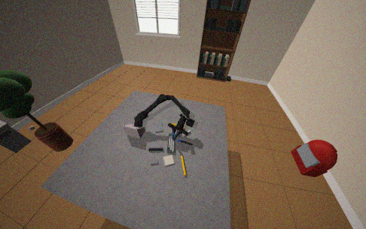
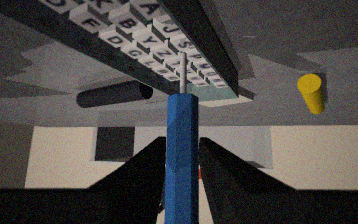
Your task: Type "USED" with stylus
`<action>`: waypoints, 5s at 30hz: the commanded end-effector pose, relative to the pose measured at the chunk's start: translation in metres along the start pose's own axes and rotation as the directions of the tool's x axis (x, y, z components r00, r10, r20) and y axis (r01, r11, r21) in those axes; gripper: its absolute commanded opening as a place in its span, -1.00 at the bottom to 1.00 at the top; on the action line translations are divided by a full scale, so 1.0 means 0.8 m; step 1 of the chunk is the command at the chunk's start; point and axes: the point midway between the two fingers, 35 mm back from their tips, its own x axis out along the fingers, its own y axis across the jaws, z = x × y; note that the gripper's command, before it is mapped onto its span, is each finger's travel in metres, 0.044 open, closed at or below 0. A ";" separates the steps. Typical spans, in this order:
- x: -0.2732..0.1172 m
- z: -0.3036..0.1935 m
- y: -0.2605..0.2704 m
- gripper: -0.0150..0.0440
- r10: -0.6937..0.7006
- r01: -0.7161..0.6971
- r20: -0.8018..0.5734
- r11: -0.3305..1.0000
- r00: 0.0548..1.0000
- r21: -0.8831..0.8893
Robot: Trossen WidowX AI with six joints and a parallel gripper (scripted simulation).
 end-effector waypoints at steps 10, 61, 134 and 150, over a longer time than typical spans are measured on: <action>0.004 0.006 0.001 -0.22 0.003 -0.003 0.004 1.000 1.000 0.004; 0.040 -0.068 -0.041 -0.49 0.001 -0.001 0.001 1.000 1.000 0.008; 0.083 -0.043 -0.055 -0.22 0.001 -0.001 0.000 1.000 1.000 0.006; 0.085 -0.040 -0.055 -0.22 0.001 -0.001 0.000 1.000 1.000 0.006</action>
